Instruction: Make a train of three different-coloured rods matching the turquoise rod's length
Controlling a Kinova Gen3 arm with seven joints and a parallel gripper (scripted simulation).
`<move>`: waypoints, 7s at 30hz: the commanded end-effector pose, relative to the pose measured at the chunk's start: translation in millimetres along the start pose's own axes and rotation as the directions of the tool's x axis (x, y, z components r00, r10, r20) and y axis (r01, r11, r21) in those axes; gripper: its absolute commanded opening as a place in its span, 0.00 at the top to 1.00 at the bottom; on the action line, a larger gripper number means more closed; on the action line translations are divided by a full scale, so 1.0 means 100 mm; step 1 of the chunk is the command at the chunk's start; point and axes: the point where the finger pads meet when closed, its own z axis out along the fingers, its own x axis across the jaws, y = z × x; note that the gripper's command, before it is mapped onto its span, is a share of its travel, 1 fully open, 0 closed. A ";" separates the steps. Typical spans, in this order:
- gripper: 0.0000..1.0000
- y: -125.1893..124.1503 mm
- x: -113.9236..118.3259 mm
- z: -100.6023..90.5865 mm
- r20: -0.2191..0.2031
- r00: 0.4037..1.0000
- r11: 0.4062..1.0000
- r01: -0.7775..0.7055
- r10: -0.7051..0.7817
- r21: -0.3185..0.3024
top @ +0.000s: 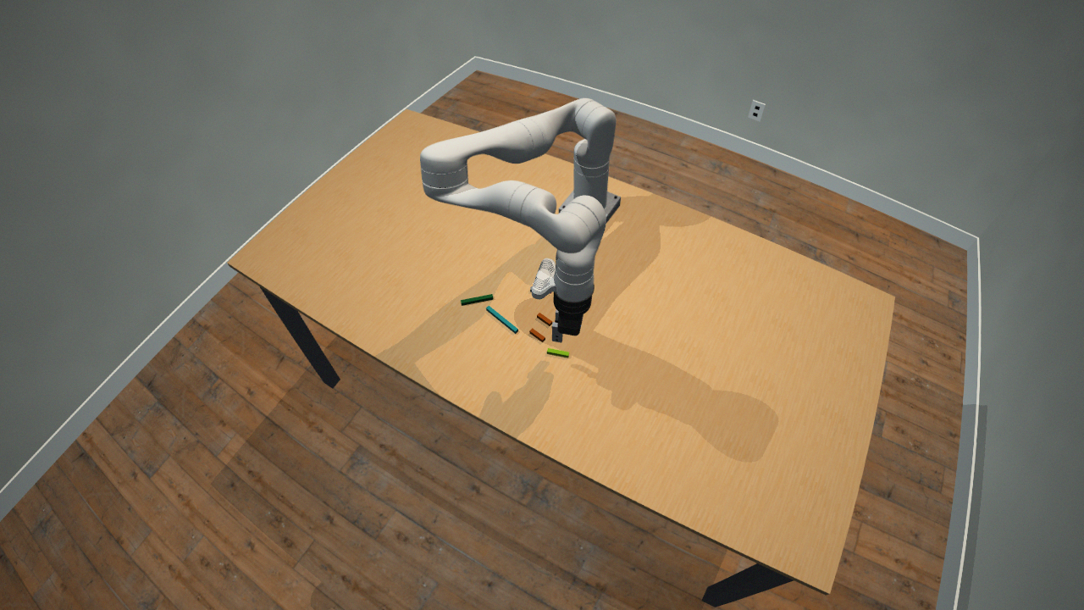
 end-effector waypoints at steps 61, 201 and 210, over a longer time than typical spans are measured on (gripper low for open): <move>0.46 0.01 -0.03 0.52 0.003 1.000 1.000 -0.005 0.005 0.000; 0.46 0.04 -0.07 0.52 0.003 1.000 1.000 -0.005 0.005 0.000; 0.46 0.04 -0.07 0.52 0.003 1.000 1.000 -0.005 0.005 0.000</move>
